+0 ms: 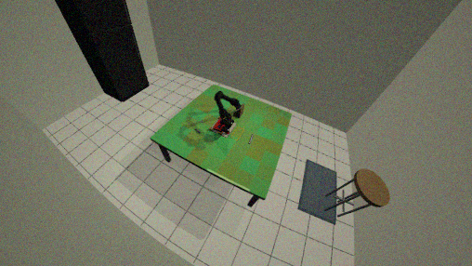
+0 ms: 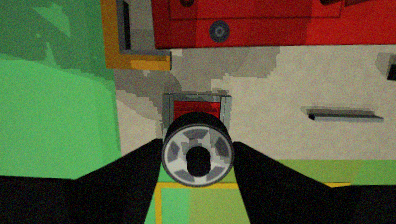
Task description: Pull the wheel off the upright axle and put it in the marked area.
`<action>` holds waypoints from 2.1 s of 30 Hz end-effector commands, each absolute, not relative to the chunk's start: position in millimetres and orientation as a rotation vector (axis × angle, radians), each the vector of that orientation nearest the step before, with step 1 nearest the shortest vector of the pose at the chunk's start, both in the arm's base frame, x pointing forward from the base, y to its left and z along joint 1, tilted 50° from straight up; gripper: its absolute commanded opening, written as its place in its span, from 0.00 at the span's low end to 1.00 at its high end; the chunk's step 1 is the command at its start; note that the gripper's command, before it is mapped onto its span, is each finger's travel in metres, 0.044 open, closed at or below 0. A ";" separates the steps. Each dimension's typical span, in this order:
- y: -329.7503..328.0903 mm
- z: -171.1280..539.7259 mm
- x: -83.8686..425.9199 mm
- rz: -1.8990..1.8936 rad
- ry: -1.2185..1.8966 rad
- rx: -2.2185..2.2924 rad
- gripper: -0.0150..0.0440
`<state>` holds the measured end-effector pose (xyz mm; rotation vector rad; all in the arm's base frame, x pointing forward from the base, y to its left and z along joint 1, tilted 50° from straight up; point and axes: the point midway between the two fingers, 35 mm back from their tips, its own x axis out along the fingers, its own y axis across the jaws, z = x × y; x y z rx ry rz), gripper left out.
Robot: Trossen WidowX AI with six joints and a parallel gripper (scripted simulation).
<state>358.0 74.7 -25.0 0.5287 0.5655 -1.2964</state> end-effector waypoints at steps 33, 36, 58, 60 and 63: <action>89.1 -15.3 356.0 -1.285 0.567 0.526 0.25; 89.8 -14.6 355.8 -1.285 0.567 0.525 0.25; 95.0 -9.8 354.2 -1.285 0.568 0.523 0.25; 95.5 -9.4 354.0 -1.285 0.568 0.522 0.25; 96.2 -8.7 353.8 -1.285 0.568 0.522 0.25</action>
